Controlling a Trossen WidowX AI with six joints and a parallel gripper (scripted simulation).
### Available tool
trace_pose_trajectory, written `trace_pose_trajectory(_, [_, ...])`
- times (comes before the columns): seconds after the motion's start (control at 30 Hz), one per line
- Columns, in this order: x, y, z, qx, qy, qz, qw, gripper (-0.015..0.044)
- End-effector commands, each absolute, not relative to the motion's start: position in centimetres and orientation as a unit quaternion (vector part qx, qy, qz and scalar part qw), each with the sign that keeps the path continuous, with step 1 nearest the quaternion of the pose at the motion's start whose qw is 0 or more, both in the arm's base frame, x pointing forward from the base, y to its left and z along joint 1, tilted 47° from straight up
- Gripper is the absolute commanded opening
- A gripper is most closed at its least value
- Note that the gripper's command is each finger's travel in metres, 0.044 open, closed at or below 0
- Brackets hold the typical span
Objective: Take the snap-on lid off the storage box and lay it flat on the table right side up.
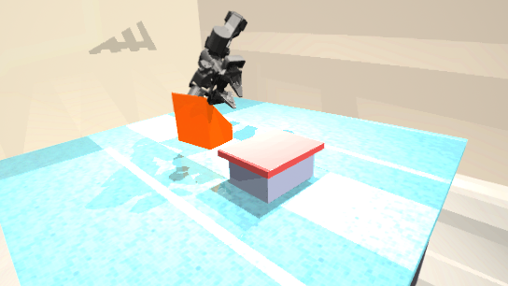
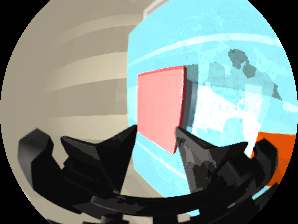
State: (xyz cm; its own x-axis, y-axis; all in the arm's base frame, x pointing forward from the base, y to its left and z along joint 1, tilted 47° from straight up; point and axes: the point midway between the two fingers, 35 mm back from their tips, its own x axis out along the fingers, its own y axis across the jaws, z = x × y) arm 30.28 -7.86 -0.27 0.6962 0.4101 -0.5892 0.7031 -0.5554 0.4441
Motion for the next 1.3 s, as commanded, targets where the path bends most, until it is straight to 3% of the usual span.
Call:
trace_pose_trajectory(0.0, [29.6, -6.2, -0.8, 0.860, 0.341, -0.173, 0.338, 0.0235])
trace_pose_trajectory(0.3, [29.6, -6.1, -0.9, 0.860, 0.341, -0.173, 0.338, 0.0235])
trace_pose_trajectory(0.53, [29.1, -2.1, -4.6, 0.860, 0.342, -0.172, 0.337, 0.0235])
trace_pose_trajectory(1.27, [30.9, -1.1, -5.9, 0.859, 0.343, -0.174, 0.338, 0.0235])
